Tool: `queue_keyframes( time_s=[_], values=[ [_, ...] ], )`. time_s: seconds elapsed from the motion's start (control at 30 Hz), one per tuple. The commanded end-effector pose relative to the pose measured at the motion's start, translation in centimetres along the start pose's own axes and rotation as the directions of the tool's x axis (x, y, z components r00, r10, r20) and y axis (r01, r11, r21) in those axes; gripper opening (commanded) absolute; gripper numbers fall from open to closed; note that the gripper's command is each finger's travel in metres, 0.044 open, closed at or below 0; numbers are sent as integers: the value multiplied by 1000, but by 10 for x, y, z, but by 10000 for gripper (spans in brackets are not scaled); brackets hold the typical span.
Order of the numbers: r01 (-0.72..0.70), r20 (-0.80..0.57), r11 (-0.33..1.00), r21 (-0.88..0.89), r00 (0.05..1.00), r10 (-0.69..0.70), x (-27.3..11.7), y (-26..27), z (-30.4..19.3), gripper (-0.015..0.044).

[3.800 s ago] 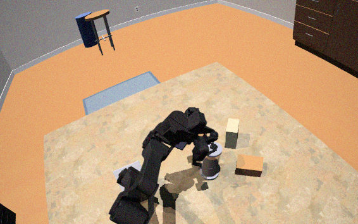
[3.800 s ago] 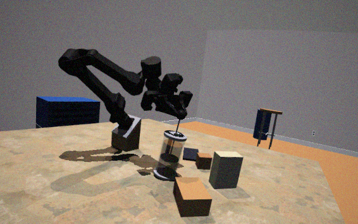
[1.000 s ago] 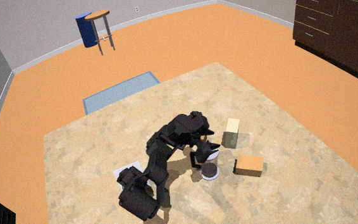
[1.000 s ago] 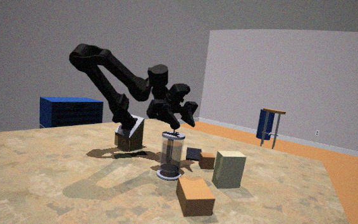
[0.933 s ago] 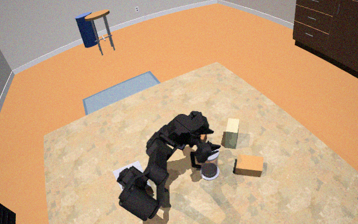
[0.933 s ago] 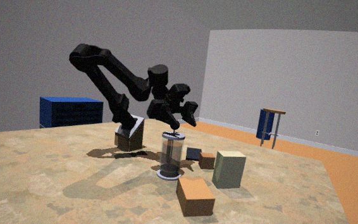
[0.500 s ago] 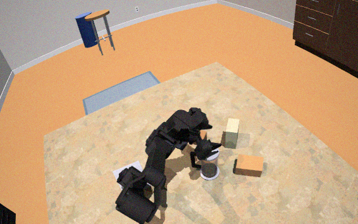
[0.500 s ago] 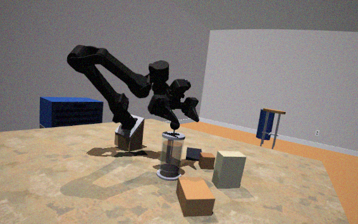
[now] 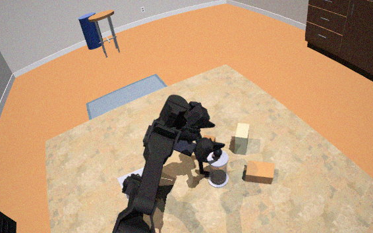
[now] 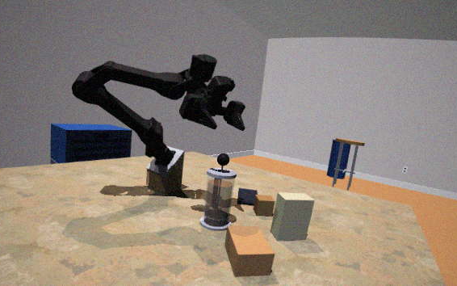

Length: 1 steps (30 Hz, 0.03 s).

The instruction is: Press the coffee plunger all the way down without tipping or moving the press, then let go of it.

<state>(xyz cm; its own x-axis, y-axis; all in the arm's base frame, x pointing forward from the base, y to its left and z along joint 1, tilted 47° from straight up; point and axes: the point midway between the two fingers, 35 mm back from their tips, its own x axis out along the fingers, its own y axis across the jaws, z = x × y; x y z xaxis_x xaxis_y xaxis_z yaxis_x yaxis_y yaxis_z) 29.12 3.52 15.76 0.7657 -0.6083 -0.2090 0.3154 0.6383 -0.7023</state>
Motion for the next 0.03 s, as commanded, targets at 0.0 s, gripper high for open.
queue_keyframes(
  time_s=[0.0],
  values=[
    [7, 1, 1000, 3, 1000, -7, -3, -3, 2, 440]
  ],
)
